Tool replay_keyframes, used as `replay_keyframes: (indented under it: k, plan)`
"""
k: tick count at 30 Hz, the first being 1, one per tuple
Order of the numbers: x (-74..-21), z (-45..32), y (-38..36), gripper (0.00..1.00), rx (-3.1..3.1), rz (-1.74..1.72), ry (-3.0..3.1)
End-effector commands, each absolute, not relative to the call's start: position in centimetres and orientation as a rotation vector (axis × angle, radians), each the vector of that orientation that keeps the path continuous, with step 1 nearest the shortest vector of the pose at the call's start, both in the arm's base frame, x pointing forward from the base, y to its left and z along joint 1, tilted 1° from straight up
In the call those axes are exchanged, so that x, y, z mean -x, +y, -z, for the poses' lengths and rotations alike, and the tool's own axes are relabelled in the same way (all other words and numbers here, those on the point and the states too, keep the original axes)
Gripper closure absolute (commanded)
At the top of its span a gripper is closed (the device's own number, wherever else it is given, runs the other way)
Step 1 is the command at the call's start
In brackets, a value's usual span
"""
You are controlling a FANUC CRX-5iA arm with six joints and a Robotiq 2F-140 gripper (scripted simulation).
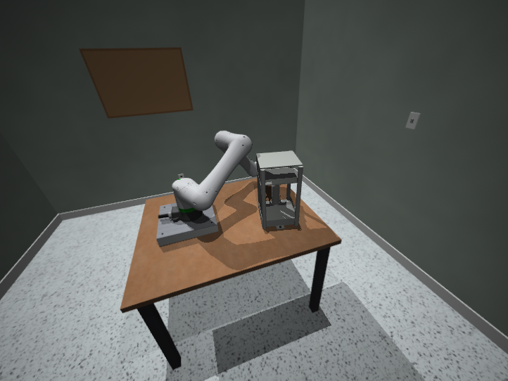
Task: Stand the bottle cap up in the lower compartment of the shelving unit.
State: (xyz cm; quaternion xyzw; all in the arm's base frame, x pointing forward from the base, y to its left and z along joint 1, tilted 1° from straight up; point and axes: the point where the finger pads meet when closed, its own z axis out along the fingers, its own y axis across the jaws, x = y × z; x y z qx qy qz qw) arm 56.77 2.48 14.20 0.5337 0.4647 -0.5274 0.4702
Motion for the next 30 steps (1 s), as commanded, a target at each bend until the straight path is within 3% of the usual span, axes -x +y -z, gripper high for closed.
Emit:
replay_keyframes:
  k: [1, 30]
  plan:
    - [-56.8, -14.2, 2.5, 0.57, -1.308, 1.292, 1.138]
    - [-57.1, -14.2, 5.2, 0.57, -1.308, 1.292, 1.138]
